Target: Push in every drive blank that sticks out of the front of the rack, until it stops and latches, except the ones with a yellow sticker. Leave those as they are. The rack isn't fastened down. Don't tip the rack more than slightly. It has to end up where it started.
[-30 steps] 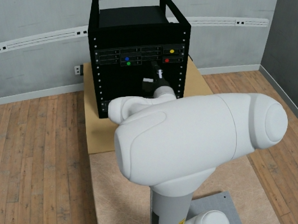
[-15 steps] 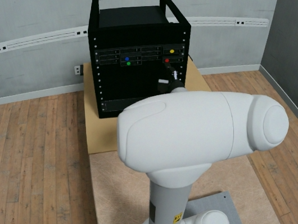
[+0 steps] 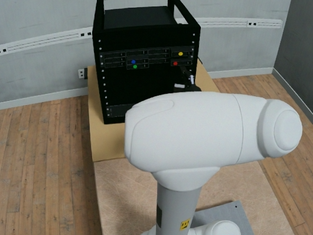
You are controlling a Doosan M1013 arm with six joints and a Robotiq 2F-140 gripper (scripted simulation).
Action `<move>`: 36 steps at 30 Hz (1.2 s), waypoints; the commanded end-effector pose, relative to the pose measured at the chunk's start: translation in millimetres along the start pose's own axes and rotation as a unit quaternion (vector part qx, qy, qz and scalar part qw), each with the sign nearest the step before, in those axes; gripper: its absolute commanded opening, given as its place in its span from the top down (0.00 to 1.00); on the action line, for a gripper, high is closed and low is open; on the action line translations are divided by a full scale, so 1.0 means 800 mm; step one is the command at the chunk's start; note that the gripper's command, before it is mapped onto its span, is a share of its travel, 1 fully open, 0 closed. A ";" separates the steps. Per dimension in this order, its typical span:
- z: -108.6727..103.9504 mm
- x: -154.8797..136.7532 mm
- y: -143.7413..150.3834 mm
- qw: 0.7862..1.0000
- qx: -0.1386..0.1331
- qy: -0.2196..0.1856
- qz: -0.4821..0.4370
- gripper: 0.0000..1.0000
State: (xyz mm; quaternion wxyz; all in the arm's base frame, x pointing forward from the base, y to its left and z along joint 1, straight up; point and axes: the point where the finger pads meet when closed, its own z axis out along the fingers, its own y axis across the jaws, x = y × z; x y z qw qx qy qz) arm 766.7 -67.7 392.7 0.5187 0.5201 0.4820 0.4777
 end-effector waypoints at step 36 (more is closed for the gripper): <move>0.044 -0.005 0.002 1.000 -0.002 0.000 0.001 0.90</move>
